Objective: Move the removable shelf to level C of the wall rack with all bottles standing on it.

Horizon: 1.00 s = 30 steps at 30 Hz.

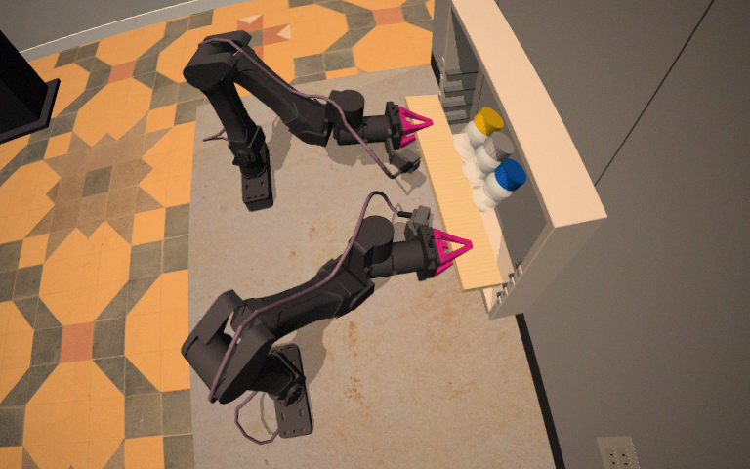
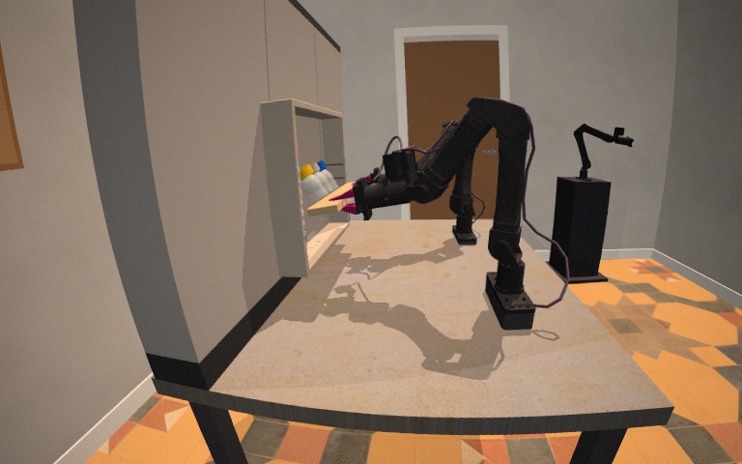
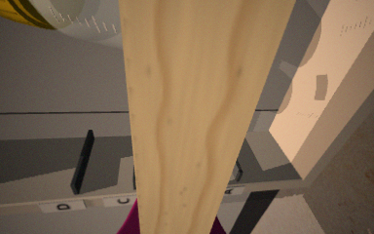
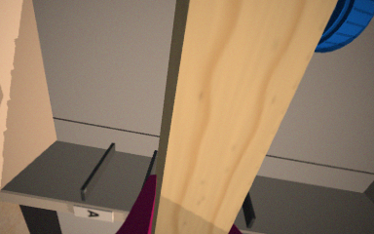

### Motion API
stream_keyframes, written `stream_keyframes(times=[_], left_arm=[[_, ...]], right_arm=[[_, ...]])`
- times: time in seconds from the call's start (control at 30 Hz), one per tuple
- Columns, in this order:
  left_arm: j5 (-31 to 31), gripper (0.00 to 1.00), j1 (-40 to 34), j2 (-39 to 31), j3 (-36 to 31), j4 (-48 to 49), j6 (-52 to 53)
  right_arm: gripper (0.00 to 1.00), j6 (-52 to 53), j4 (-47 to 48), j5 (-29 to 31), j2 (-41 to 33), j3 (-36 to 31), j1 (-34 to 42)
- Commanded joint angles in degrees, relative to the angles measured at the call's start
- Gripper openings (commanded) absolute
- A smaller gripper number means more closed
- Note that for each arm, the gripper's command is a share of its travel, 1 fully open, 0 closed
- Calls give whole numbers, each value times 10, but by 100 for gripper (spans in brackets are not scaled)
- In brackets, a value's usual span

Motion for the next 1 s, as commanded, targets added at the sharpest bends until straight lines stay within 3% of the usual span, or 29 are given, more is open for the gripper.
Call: stream_keyframes(times=[0.0, 0.97], left_arm=[[-10, 0, -7, -29, -1, 52, 24], [-11, 0, -8, -24, -8, 65, 24]], right_arm=[[0, -32, 48, 24, -34, 0, 7], [0, -33, 61, 25, -30, -9, 8]])
